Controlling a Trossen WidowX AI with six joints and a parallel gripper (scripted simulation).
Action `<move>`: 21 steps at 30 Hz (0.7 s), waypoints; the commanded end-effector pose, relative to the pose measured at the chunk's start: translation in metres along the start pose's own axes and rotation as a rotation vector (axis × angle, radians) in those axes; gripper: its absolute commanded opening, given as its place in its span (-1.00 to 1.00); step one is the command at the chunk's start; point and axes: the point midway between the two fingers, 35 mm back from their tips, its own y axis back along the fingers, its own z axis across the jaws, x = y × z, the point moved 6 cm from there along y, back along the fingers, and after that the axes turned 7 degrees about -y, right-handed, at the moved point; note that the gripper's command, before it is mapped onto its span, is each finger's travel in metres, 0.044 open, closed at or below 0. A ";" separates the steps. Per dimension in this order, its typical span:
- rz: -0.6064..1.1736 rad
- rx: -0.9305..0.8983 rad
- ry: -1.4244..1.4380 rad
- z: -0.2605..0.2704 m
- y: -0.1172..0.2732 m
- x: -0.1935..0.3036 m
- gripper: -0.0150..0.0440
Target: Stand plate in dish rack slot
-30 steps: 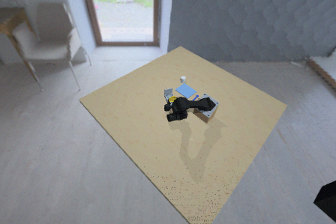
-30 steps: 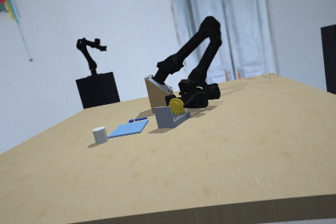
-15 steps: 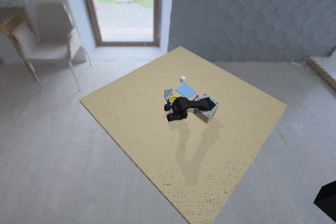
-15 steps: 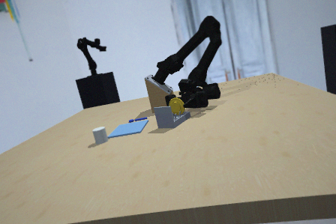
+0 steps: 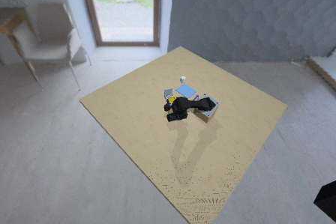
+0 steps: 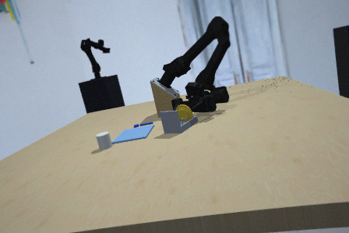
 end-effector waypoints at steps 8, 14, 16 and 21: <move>-0.001 0.011 -0.003 0.015 -0.002 -0.046 0.86; -0.014 0.003 -0.001 0.023 -0.002 -0.094 0.86; -0.021 -0.003 0.001 0.025 -0.002 -0.107 0.86; -0.020 0.004 0.022 0.025 -0.004 -0.112 0.86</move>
